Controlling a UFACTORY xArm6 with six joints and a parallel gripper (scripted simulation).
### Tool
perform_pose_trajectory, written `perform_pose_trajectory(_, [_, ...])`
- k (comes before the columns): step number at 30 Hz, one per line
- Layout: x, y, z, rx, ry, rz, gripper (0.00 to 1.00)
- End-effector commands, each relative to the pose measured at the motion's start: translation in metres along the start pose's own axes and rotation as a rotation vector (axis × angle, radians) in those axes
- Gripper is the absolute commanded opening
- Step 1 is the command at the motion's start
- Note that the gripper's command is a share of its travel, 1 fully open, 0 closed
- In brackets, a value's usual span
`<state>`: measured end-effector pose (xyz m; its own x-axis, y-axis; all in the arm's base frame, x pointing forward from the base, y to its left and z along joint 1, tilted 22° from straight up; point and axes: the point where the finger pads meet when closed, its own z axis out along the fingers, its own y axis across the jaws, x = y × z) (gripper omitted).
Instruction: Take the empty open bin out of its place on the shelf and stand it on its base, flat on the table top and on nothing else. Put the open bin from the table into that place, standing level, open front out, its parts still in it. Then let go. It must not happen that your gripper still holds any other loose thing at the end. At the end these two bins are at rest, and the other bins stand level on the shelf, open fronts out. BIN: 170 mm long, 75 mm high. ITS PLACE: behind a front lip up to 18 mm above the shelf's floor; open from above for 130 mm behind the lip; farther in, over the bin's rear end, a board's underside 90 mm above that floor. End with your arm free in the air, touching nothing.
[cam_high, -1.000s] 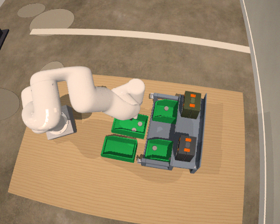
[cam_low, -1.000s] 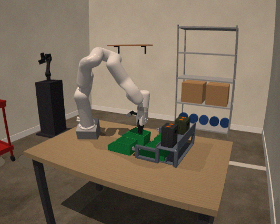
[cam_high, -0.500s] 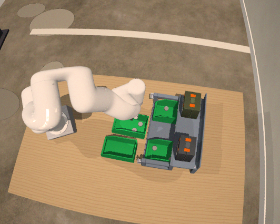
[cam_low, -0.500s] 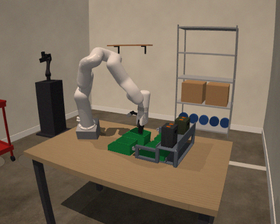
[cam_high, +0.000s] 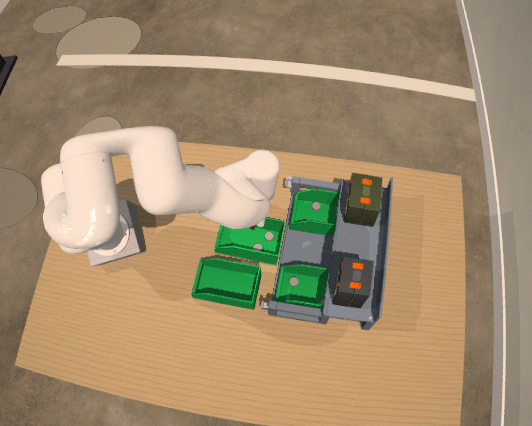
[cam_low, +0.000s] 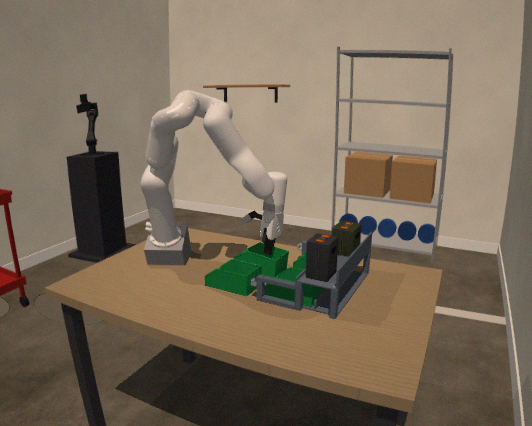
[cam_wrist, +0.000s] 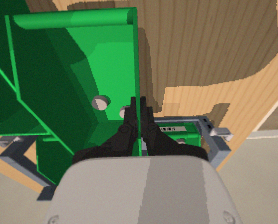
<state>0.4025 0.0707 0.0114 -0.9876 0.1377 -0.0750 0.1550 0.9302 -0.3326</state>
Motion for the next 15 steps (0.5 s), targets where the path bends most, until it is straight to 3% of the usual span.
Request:
perform_pose_trajectory(1, [-0.004, 0.001, -0.002, -0.002, -0.003, 0.0, 0.0])
perform_pose_trajectory(15, [-0.015, 0.001, -0.003, -0.002, -0.003, 0.0, 0.0])
